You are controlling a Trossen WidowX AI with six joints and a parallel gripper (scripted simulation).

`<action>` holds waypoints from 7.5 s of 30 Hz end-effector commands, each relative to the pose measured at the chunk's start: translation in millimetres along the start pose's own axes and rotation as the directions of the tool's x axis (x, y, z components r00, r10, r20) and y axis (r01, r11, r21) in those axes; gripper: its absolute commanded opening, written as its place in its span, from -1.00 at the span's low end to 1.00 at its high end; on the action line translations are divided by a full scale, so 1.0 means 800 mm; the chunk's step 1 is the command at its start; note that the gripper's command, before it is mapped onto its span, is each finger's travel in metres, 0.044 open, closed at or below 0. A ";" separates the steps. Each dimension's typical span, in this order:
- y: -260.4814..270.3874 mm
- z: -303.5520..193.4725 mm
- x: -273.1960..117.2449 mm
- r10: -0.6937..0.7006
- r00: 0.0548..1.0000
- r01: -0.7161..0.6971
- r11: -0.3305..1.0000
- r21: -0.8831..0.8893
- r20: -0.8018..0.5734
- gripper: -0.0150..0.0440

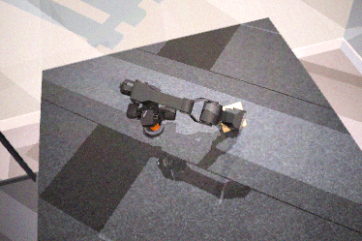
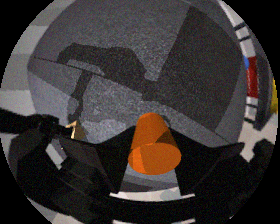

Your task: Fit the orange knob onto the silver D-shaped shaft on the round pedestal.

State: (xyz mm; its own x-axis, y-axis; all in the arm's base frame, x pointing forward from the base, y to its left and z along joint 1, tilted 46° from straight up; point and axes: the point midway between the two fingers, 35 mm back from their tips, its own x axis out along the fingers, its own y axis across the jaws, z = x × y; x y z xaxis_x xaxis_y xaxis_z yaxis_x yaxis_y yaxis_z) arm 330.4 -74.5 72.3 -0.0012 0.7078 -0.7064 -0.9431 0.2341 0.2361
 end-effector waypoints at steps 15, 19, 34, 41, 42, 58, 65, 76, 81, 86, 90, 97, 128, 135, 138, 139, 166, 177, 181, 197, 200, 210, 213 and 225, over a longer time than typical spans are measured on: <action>-0.030 -0.060 0.023 0.015 1.000 -0.015 0.999 -0.051 -0.007 -0.49; -0.035 -0.074 0.029 0.020 1.000 -0.020 0.998 -0.063 -0.007 -0.49; -0.036 -0.080 0.060 0.022 1.000 -0.022 0.998 -0.057 -0.007 -0.49; -0.038 -0.080 0.059 0.022 1.000 -0.022 0.998 -0.061 -0.007 -0.49; -0.038 -0.080 0.059 0.022 1.000 -0.022 0.998 -0.061 -0.007 -0.49; -0.036 -0.079 0.064 0.022 1.000 -0.022 0.998 -0.061 -0.006 -0.49; -0.036 -0.080 0.059 0.022 1.000 -0.022 0.998 -0.061 -0.007 -0.49; -0.037 -0.080 0.061 0.022 1.000 -0.023 0.963 -0.267 -0.007 -0.49; -0.037 -0.080 0.063 0.022 1.000 -0.023 0.963 -0.267 -0.006 -0.49; -0.037 -0.080 0.064 0.022 1.000 -0.023 0.963 -0.267 -0.006 -0.49; -0.037 -0.080 0.064 0.022 1.000 -0.023 0.963 -0.267 -0.006 -0.49; -0.037 -0.078 0.058 0.022 1.000 -0.023 0.963 -0.267 -0.007 -0.49; -0.038 -0.079 0.058 0.022 1.000 -0.022 0.882 -0.470 -0.007 -0.49; -0.038 -0.080 0.060 0.022 1.000 -0.021 0.771 -0.636 -0.007 -0.49; -0.037 -0.080 0.062 0.022 1.000 -0.021 0.771 -0.636 -0.006 -0.49; -0.037 -0.080 0.062 0.022 1.000 -0.021 0.771 -0.636 -0.006 -0.49; -0.038 -0.079 0.058 0.022 1.000 -0.021 0.736 -0.677 -0.007 -0.49; -0.038 -0.079 0.064 0.022 1.000 -0.019 0.622 -0.783 -0.006 -0.49; -0.038 -0.079 0.064 0.022 1.000 -0.019 0.622 -0.783 -0.006 -0.49; -0.038 -0.078 0.058 0.022 1.000 -0.019 0.622 -0.783 -0.007 -0.49; -0.038 -0.078 0.058 0.022 1.000 -0.019 0.667 -0.745 -0.007 -0.49; -0.036 -0.080 0.061 0.022 1.000 -0.023 0.972 -0.233 -0.007 -0.49; -0.036 -0.080 0.062 0.022 1.000 -0.022 0.999 -0.026 -0.007 -0.49; -0.036 -0.079 0.064 0.022 1.000 -0.021 0.989 0.148 -0.006 -0.49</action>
State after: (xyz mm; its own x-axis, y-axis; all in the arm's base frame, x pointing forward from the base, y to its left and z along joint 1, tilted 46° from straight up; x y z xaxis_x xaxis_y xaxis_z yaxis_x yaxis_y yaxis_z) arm 336.2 -88.2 -12.2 -0.0262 0.7087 -0.7050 -0.8871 0.3086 0.3432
